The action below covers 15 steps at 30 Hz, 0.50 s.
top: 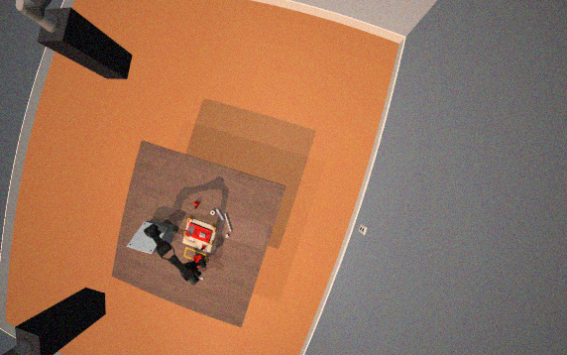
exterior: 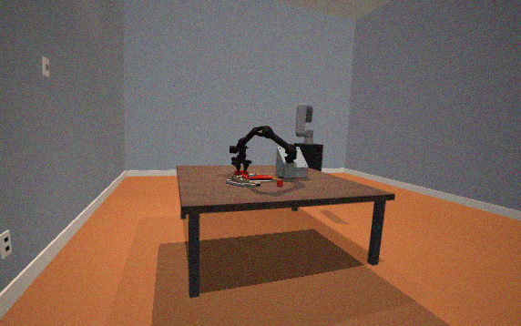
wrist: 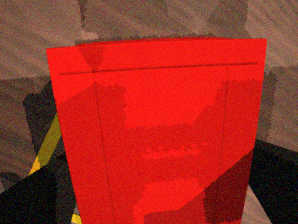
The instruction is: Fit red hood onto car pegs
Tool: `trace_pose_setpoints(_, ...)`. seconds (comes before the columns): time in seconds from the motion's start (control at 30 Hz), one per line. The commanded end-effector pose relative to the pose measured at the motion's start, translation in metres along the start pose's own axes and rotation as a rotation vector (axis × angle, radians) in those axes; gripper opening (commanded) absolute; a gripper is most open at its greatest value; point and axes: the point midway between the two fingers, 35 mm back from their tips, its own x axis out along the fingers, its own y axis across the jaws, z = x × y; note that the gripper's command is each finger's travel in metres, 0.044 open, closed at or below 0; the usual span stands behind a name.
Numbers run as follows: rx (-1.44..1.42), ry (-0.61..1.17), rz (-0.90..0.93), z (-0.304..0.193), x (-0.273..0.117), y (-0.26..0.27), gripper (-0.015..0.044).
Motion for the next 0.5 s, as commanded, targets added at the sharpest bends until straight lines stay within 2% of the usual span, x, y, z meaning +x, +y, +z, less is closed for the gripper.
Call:
trace_pose_setpoints(0.0,0.0,0.0,0.0,0.0,-0.003,0.0,0.017)
trace_pose_setpoints(0.23,0.0,-0.001,-0.001,0.0,-0.024,0.0,0.0)
trace_pose_setpoints(0.47,0.0,-0.003,-0.001,0.001,-0.056,0.0,0.0)
